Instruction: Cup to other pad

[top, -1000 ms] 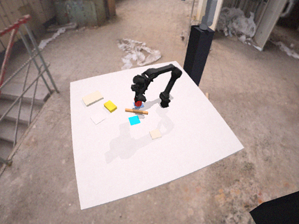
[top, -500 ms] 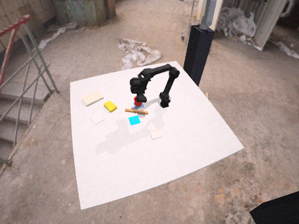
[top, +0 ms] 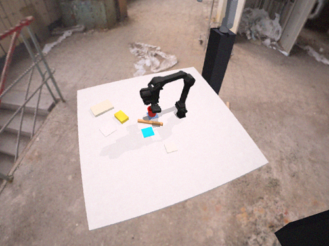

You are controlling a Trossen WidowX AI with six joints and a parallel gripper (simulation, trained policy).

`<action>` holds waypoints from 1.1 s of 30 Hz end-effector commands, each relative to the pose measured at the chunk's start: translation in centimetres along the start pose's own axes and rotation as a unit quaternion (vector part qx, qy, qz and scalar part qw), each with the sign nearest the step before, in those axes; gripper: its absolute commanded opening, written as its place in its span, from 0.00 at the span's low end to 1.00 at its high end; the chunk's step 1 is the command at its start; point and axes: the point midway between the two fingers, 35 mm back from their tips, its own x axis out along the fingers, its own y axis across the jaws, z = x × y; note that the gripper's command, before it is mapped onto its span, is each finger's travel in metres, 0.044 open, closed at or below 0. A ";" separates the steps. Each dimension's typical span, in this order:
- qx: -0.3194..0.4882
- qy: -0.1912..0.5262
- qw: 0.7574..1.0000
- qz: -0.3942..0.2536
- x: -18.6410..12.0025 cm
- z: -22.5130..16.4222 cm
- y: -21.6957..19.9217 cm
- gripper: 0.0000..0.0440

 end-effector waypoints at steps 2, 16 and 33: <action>-0.004 0.023 1.000 -0.009 0.7 -0.4 -0.7 0.25; -0.009 0.068 0.997 -0.023 3.4 -1.2 -2.6 0.33; -0.032 0.101 0.994 -0.023 7.1 -2.1 -4.6 0.38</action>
